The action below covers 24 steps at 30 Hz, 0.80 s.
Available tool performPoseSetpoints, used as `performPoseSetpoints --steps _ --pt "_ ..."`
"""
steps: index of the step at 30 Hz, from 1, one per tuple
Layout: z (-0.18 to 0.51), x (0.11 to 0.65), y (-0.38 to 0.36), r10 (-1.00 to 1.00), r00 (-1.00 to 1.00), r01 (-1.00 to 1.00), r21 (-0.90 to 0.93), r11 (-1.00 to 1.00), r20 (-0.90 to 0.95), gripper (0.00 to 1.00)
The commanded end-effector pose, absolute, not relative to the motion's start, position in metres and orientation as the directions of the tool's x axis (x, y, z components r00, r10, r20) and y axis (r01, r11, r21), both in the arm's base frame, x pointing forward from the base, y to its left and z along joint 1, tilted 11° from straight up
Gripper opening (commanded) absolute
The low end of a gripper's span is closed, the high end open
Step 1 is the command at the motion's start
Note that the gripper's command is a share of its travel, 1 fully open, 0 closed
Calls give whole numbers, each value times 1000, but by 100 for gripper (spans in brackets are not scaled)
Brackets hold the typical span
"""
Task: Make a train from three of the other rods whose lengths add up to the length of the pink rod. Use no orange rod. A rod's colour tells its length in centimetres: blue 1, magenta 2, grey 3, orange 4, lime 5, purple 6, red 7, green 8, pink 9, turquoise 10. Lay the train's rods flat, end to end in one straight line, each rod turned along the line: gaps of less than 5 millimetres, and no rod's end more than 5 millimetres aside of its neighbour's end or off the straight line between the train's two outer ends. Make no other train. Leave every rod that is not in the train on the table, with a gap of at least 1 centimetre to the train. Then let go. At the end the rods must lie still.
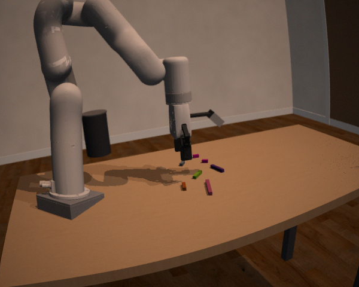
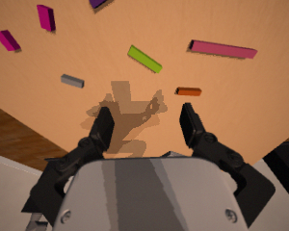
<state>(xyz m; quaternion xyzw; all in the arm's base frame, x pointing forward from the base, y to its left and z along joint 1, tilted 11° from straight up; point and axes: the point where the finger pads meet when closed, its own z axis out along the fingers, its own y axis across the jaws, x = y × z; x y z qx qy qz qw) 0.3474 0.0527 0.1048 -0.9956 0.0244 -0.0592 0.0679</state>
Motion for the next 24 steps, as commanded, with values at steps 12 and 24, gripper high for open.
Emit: performPoseSetpoints --steps 12,24 --pt "111 363 70 411 895 428 -81 -900 173 100" --pt "114 374 83 695 694 710 -17 -704 190 100"
